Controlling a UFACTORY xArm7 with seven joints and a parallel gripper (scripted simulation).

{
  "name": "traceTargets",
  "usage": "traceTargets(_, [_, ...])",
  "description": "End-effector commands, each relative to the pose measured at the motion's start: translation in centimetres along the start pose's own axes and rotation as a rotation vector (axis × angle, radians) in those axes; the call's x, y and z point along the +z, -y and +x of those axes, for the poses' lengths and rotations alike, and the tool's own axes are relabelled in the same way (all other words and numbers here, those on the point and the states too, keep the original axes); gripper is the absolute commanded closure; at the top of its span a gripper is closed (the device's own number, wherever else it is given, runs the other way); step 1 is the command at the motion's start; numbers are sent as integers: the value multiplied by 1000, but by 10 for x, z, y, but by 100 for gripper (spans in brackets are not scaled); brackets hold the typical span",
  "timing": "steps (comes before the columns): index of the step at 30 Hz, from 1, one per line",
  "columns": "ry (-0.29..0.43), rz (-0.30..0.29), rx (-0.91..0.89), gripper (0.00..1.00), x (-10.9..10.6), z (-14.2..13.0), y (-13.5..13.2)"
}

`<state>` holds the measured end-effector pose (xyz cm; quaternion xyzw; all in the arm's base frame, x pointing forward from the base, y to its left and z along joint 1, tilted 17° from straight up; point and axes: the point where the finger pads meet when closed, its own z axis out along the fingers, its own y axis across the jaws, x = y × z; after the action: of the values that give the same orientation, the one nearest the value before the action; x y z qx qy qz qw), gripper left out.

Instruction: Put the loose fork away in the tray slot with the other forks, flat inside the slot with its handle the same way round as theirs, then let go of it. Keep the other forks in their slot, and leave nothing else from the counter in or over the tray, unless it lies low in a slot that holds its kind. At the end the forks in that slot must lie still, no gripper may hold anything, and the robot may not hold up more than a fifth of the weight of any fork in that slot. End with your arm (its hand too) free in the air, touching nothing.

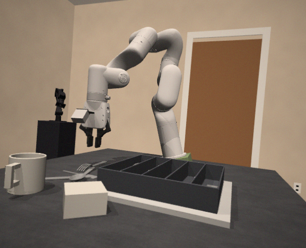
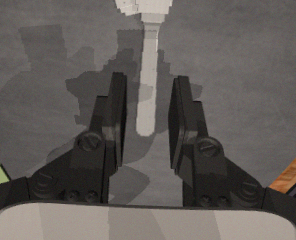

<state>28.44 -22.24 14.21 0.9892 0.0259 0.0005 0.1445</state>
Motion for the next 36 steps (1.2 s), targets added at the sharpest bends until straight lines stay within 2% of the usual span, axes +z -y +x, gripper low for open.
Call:
traceTargets(1, [-5,2,-6,73,-1,1,-1])
traceTargets(25, [-5,2,-6,73,1,1,-1])
traceTargets(36, [-6,2,-6,73,13,1,-1])
